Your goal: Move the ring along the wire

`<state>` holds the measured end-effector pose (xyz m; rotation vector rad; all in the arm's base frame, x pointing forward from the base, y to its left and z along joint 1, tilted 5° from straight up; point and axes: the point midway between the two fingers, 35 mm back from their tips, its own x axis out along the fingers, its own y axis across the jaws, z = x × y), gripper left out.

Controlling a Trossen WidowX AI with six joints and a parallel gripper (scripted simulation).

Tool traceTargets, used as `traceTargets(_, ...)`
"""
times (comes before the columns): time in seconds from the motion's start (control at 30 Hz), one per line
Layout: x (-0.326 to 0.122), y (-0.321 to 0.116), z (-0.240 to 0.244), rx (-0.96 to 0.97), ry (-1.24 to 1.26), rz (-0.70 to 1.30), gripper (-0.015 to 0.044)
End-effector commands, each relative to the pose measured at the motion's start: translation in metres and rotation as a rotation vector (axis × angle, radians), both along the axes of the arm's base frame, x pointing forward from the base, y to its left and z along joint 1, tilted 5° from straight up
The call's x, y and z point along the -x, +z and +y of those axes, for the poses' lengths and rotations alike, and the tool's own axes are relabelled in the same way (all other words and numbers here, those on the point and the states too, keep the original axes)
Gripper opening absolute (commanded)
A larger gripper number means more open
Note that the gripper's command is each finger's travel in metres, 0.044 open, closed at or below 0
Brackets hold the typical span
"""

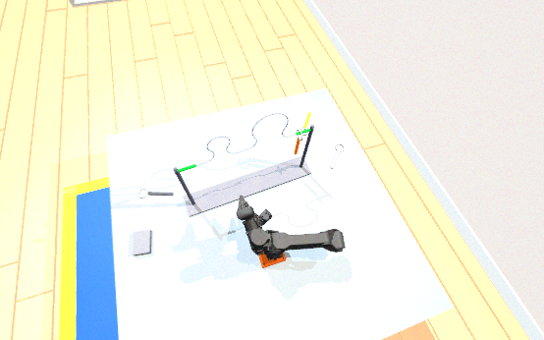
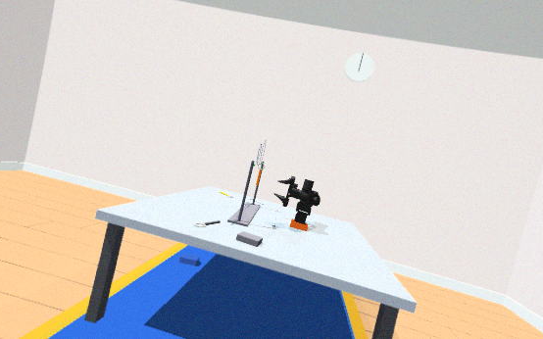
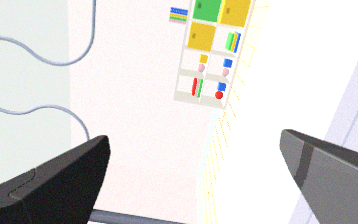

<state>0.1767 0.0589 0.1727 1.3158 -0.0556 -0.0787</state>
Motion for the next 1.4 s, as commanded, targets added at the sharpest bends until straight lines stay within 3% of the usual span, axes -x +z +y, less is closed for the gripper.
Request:
traceTargets(0.0, 0.000, 0.000, 0.000, 0.003, 0.000, 0.000, 0.0374)
traceTargets(0.27, -0.021, 0.008, 0.002, 0.149, 0.005, 0.022, 0.0164)
traceTargets(0.83, -0.080, 0.016, -0.014, 0.468, 0.025, 0.083, 0.0160)
traceTargets(1.37, -0.133, 0.013, -0.068, 0.741, 0.056, 0.140, 0.0160)
